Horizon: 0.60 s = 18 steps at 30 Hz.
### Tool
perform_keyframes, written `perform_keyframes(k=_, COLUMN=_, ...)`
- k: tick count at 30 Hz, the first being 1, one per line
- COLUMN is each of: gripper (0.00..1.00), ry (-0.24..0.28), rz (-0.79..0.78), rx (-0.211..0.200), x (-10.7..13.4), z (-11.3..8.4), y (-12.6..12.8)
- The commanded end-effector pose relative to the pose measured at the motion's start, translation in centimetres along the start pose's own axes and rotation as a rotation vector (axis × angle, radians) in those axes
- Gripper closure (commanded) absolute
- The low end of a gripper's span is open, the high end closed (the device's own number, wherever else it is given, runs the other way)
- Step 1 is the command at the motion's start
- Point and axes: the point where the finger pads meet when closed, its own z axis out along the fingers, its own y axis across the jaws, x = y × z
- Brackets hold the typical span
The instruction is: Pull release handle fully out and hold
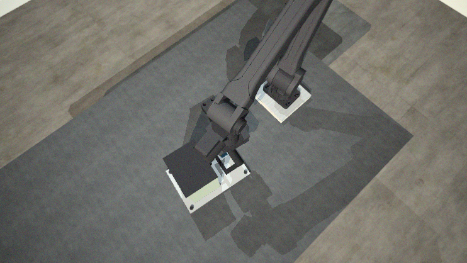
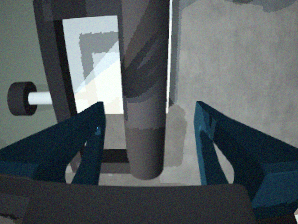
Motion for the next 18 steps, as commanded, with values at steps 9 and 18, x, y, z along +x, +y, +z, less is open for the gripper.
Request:
perform_keyframes(k=9, gripper=0.48, ry=0.011, rz=-0.007, rx=-0.022, x=0.96, z=-0.60, y=1.22)
perform_keyframes(k=18, gripper=0.48, ry=0.008, rz=-0.006, rx=-0.013, x=0.83, z=-0.29, y=0.84)
